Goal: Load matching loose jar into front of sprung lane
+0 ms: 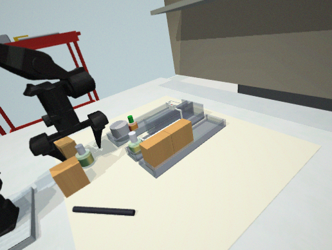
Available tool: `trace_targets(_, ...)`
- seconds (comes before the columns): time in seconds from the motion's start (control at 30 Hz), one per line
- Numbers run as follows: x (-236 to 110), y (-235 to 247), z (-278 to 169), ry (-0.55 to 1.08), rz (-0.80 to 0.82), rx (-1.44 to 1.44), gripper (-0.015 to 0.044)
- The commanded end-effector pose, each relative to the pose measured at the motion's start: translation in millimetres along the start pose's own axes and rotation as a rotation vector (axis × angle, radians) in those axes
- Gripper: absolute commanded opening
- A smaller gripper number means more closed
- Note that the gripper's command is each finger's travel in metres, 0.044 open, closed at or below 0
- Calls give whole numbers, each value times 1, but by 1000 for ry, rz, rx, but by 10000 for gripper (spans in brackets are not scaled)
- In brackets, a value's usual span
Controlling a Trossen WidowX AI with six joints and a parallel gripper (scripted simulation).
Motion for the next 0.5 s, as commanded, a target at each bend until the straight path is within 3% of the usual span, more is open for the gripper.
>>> trace_targets(0.0, 5, 1, 0, 8, 12, 6, 387)
trace_targets(0.27, 5, 1, 0, 8, 12, 6, 177)
trace_targets(0.47, 5, 1, 0, 8, 12, 6, 118)
Point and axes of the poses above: the point midway between the two fingers, 35 mm back from their tips, its own x axis out along the fingers, its own y axis across the jaws, z = x × y, the point moved 10 cm from there along -x, back along the fingers, and after that the axes turned 8 degrees about -x, right-handed, at the moved point
